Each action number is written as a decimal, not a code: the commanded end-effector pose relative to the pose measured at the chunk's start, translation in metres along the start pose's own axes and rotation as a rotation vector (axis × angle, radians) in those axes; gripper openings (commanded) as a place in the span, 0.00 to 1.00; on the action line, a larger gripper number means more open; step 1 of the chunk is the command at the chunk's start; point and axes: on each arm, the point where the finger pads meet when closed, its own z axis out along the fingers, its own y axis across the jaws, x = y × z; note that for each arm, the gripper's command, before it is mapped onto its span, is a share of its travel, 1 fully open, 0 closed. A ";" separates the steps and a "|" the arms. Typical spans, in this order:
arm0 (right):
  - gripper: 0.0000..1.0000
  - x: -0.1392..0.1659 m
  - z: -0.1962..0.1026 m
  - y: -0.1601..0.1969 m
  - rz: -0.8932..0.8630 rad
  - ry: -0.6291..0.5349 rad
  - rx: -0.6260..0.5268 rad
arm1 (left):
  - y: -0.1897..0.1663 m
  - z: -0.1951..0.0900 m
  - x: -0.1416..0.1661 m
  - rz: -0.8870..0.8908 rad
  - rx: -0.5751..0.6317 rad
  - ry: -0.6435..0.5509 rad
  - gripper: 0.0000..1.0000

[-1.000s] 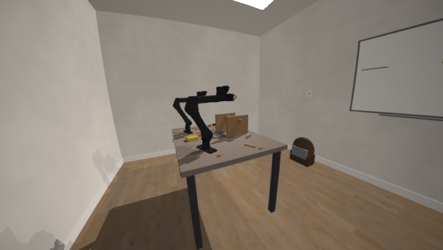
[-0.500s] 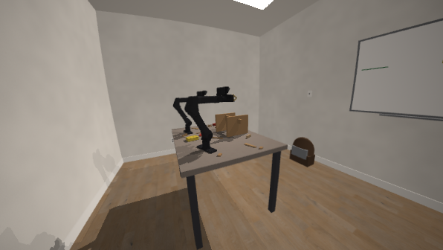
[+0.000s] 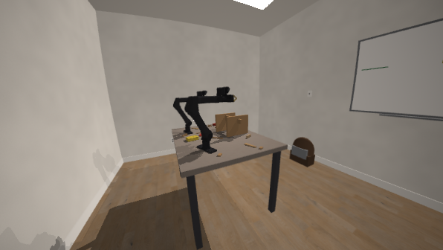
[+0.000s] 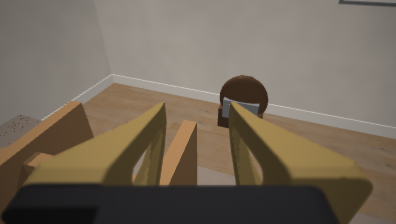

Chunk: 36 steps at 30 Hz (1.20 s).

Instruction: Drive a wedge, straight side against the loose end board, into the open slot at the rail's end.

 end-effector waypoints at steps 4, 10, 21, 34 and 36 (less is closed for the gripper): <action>0.39 -0.039 -0.013 0.004 -0.008 -0.085 -0.007 | -0.002 -0.010 -0.025 -0.005 0.004 -0.053 0.42; 0.39 -0.043 -0.014 0.004 -0.008 -0.102 -0.006 | -0.003 -0.011 -0.025 -0.005 0.005 -0.053 0.42; 0.39 -0.036 -0.007 0.000 -0.007 -0.081 0.003 | 0.029 0.005 0.051 0.192 -0.059 0.188 0.42; 0.39 -0.036 -0.007 0.000 -0.007 -0.081 0.003 | 0.069 -0.008 0.127 0.396 -0.087 0.456 0.42; 0.39 -0.036 -0.007 0.000 -0.007 -0.081 0.003 | 0.076 -0.012 0.136 0.431 -0.088 0.497 0.42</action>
